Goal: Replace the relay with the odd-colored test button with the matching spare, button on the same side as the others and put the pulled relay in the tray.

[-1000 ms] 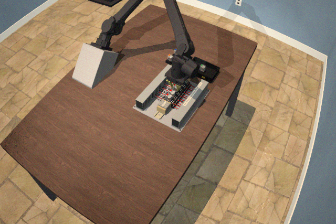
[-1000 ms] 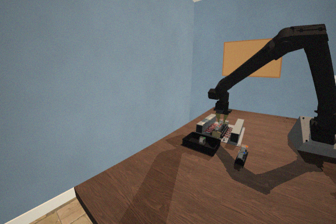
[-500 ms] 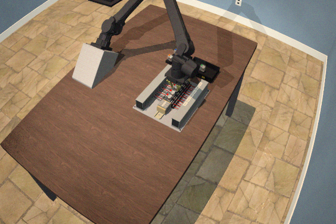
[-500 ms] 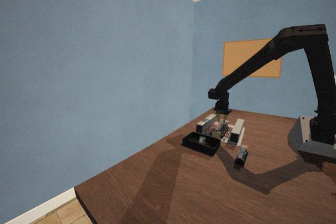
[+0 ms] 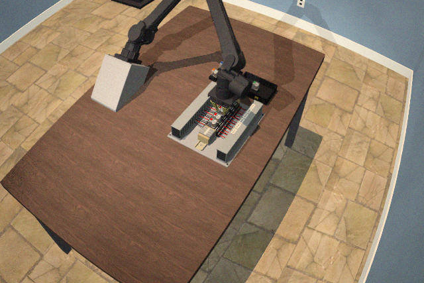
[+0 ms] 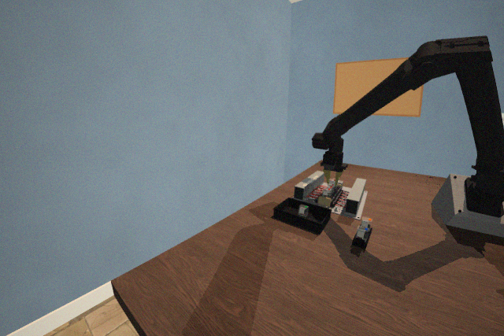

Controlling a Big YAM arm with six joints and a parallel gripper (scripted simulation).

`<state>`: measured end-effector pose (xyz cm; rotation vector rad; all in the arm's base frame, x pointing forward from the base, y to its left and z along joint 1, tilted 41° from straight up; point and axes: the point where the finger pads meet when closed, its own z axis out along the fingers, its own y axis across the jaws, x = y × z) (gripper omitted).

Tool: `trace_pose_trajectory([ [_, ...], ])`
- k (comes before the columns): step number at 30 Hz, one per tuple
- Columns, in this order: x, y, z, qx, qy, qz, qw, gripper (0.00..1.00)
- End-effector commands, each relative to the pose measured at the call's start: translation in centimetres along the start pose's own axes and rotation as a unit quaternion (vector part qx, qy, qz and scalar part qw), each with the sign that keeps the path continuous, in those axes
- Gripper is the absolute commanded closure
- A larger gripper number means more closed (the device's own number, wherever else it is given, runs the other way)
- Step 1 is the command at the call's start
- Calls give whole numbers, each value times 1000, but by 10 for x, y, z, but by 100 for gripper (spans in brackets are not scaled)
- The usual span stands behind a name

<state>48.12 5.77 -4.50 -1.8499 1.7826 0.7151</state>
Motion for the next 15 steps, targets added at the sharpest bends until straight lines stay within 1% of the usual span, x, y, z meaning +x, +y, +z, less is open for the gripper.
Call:
trace_pose_trajectory([
  [1,-2,-10,-4,8,-1,-4,1000,100],
  [15,-3,-7,1,6,-1,-4,1000,100],
])
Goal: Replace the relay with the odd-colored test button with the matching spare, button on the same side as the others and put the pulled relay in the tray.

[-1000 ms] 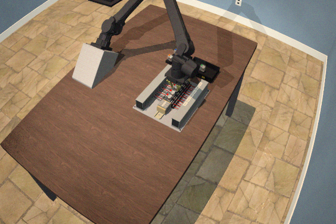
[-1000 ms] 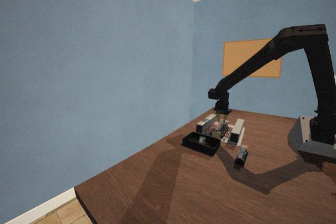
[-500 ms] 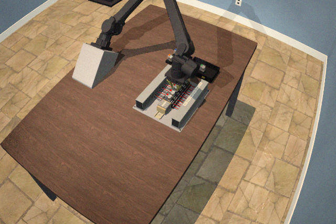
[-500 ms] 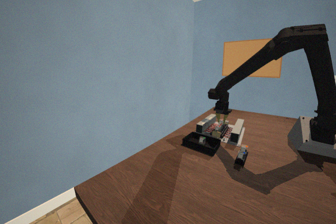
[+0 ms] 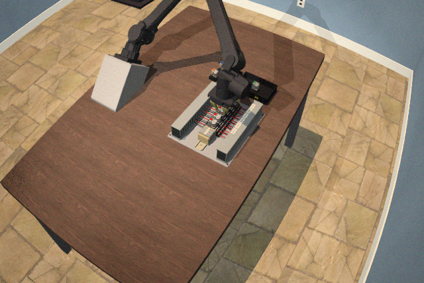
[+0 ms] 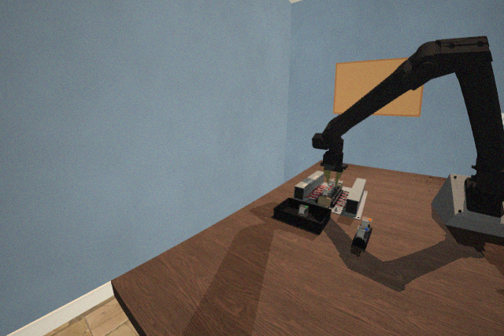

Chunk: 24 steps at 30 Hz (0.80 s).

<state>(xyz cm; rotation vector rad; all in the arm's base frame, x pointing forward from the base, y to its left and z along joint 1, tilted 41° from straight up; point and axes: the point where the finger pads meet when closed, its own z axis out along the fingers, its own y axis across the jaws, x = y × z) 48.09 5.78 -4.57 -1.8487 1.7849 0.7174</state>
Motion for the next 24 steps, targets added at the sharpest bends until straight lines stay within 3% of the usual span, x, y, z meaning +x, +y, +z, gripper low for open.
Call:
trace_pose_trajectory([
  [1,-3,-6,1,6,-1,-5,1000,100],
  [24,-3,-5,4,8,-1,-6,1000,100],
])
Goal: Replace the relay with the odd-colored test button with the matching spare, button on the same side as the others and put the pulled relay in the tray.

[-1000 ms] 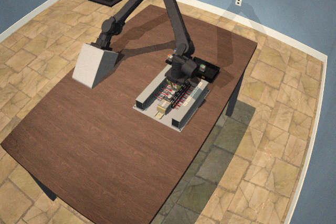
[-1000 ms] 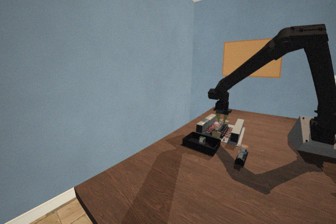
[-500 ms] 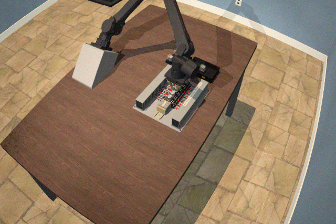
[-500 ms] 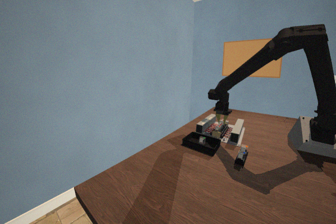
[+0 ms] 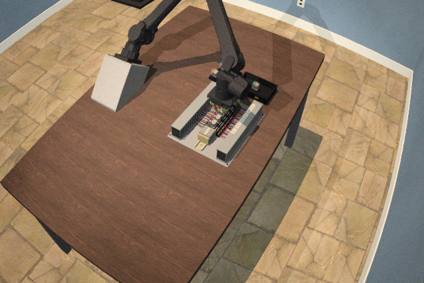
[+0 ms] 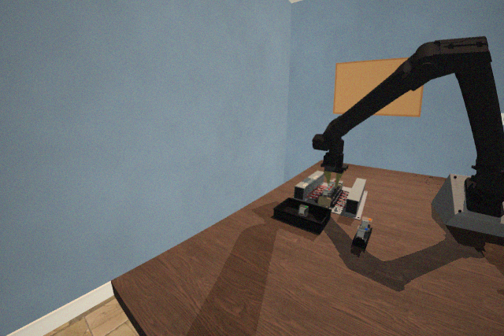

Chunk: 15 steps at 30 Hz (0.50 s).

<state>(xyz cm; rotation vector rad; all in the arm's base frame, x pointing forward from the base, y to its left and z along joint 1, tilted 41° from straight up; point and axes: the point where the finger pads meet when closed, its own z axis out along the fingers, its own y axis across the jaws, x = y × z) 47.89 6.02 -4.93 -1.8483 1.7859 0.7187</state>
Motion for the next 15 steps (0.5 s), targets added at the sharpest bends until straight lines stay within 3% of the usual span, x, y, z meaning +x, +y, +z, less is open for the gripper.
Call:
trace_pose_trajectory([
  [1,-4,-8,0,8,-1,-7,1000,100],
  [15,-1,-10,-3,12,0,-6,1000,100],
])
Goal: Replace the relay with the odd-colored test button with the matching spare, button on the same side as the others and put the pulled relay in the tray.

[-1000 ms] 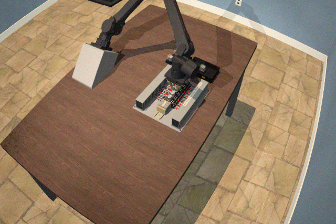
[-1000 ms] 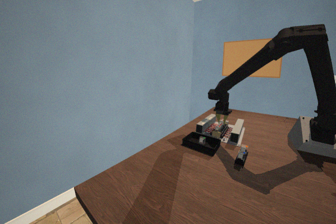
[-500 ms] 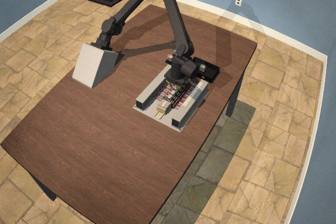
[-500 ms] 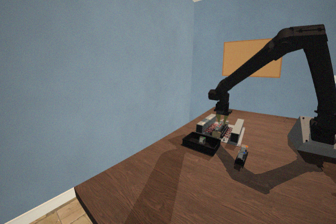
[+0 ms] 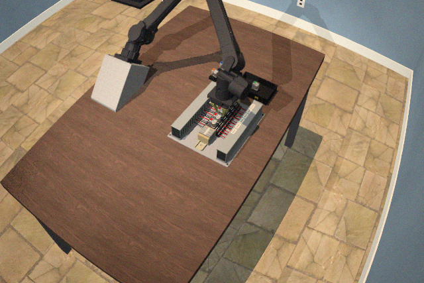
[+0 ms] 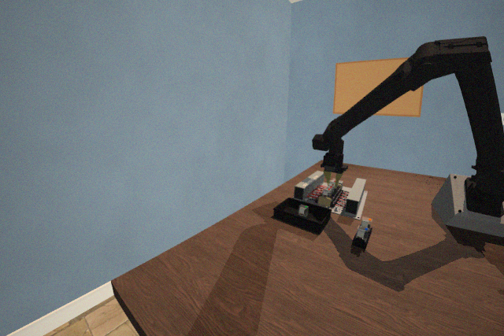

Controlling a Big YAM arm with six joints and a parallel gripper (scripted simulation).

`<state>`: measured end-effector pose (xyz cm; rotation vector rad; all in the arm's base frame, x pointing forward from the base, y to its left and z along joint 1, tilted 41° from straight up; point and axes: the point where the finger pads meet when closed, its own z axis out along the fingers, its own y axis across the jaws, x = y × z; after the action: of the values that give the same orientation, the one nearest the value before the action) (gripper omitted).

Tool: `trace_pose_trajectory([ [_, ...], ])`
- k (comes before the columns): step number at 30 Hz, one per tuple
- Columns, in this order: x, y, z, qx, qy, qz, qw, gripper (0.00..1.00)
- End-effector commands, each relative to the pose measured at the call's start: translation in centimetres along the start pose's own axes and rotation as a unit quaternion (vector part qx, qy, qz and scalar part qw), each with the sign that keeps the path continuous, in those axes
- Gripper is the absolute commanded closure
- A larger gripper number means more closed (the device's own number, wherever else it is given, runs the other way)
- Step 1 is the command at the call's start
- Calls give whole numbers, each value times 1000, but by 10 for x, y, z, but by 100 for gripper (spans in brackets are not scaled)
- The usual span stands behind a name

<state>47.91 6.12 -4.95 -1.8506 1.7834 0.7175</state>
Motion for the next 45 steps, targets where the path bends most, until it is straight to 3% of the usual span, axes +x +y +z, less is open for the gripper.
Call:
trace_pose_trajectory([
  [1,-1,-10,-3,12,0,-5,1000,100],
  [45,0,-15,-7,17,0,-7,1000,100],
])
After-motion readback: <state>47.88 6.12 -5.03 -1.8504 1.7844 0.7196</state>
